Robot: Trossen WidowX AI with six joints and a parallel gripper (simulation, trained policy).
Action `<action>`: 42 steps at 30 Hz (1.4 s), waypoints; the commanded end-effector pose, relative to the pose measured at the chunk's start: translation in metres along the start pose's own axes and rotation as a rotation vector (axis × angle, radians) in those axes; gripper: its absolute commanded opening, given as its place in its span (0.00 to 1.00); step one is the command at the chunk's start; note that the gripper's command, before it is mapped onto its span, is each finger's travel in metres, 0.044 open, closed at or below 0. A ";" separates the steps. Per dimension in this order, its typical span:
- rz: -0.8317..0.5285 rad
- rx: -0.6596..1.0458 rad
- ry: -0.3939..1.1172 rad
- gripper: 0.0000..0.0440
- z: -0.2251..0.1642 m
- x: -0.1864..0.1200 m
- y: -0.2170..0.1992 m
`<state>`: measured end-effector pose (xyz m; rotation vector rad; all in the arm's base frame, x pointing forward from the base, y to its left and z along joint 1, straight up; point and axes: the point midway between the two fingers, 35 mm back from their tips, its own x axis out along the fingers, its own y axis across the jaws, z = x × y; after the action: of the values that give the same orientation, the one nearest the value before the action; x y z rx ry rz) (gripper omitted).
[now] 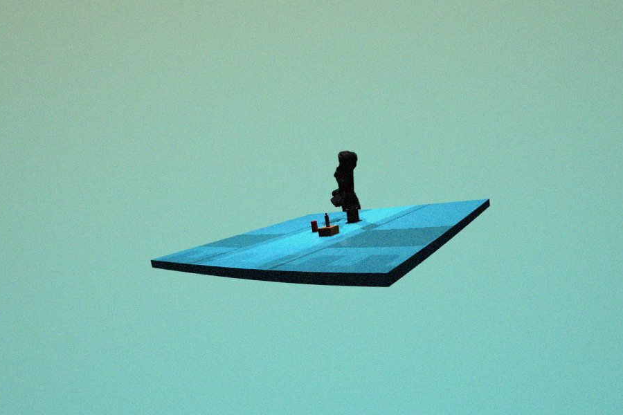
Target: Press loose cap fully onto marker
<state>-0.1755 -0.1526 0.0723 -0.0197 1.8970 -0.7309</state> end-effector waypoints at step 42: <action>0.027 -0.141 -0.130 0.66 0.048 -0.025 -0.045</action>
<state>-0.1390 -0.2005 0.1006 -0.1255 1.8179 -0.5662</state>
